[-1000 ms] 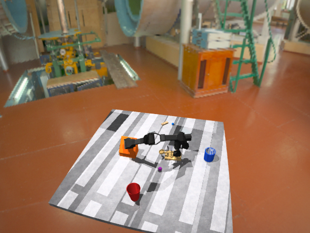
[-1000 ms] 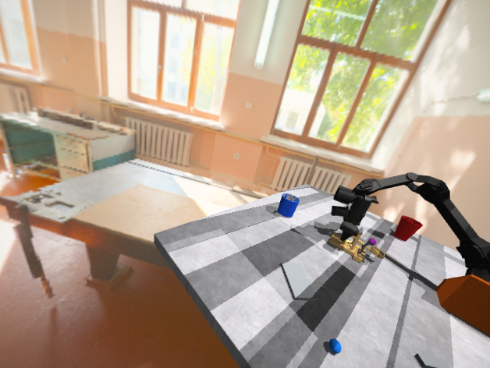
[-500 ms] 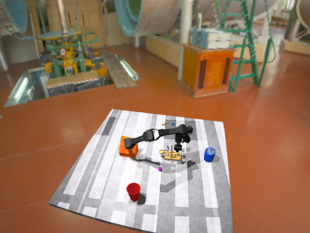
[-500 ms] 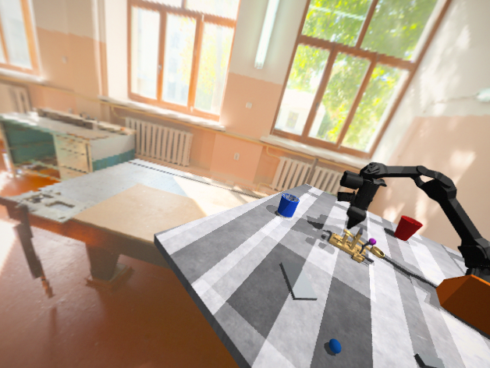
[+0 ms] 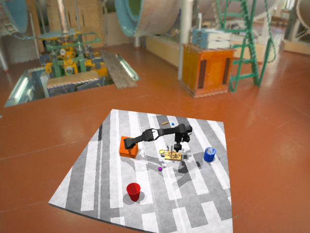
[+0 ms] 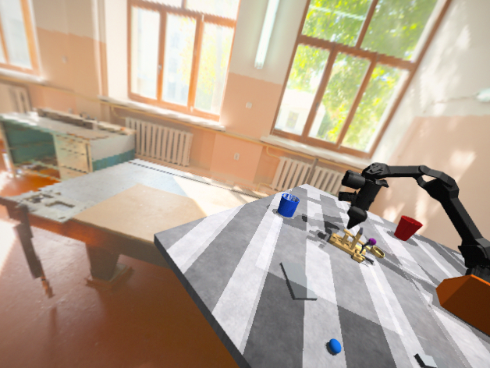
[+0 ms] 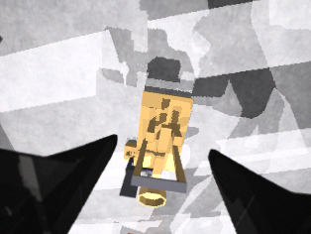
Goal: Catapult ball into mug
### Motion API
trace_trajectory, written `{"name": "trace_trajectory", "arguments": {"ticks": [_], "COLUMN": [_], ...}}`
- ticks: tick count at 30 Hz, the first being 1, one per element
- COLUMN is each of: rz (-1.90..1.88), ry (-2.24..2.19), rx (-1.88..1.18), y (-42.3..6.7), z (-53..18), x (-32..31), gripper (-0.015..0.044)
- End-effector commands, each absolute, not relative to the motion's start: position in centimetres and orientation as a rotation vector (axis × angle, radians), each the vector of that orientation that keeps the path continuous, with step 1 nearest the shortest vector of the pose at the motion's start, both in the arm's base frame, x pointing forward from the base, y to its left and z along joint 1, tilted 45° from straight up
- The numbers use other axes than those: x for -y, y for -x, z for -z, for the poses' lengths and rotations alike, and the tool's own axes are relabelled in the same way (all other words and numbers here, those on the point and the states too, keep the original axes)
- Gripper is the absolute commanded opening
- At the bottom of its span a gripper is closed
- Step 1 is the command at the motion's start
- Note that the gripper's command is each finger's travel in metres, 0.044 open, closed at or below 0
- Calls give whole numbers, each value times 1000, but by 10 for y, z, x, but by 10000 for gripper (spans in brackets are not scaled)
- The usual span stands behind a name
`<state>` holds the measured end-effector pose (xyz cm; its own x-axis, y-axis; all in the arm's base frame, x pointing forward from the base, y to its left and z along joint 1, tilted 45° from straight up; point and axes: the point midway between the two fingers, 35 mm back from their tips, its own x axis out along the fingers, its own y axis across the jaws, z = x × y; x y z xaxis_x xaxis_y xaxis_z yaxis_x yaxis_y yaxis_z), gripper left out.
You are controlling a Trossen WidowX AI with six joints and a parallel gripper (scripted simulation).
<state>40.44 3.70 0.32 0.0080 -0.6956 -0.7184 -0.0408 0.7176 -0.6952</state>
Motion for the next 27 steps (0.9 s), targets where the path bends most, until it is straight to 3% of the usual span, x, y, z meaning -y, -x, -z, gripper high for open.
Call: {"name": "trace_trajectory", "arguments": {"ticks": [1, 27], "rz": [580, 581], "ry": [638, 638], "rx": [-1504, -1503], "y": [-402, -402], "z": [9, 35], "x": [-20, 6], "gripper": [440, 440]}}
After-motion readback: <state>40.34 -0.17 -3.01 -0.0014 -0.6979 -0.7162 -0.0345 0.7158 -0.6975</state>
